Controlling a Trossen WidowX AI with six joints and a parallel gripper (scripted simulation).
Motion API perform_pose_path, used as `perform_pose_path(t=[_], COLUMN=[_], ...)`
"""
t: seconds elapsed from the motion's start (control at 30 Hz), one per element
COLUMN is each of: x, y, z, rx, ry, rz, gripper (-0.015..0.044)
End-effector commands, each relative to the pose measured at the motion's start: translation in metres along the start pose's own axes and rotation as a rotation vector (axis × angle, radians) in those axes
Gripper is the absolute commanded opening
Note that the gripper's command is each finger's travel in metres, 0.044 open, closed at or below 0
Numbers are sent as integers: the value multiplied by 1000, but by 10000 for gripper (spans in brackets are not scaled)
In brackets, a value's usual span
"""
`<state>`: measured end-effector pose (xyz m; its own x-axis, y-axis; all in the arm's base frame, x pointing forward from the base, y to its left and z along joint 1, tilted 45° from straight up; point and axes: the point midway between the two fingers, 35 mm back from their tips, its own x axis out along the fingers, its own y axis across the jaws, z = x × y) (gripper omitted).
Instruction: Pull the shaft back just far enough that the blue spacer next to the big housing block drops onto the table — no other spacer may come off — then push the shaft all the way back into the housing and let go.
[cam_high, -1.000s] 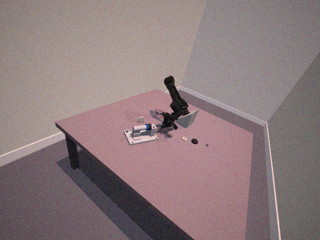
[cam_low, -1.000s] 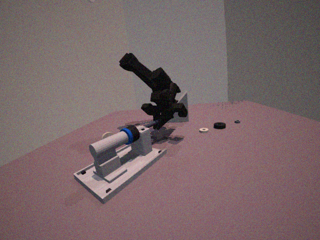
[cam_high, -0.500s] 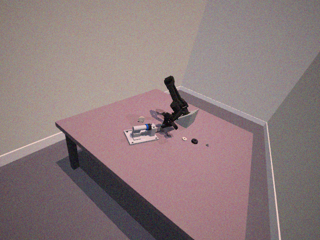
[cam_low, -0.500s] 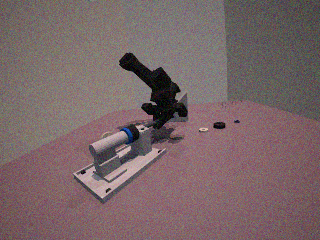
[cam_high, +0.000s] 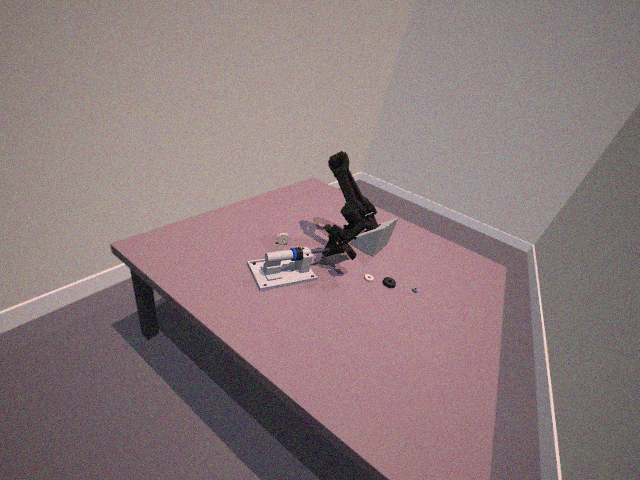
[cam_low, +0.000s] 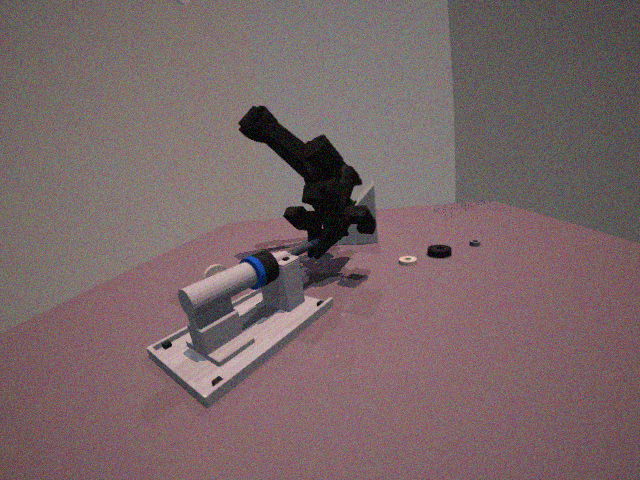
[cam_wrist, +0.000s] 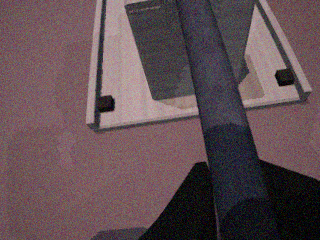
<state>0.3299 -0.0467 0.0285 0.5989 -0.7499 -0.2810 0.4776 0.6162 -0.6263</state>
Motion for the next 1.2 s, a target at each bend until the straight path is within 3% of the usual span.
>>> perform_pose_path(t=[0.0, 1.17], x=[-1, -4], y=[-1, 0], z=[-1, -4], rx=[4, 4], ry=[0, 1], rz=[-3, -3], gripper=[0, 0])
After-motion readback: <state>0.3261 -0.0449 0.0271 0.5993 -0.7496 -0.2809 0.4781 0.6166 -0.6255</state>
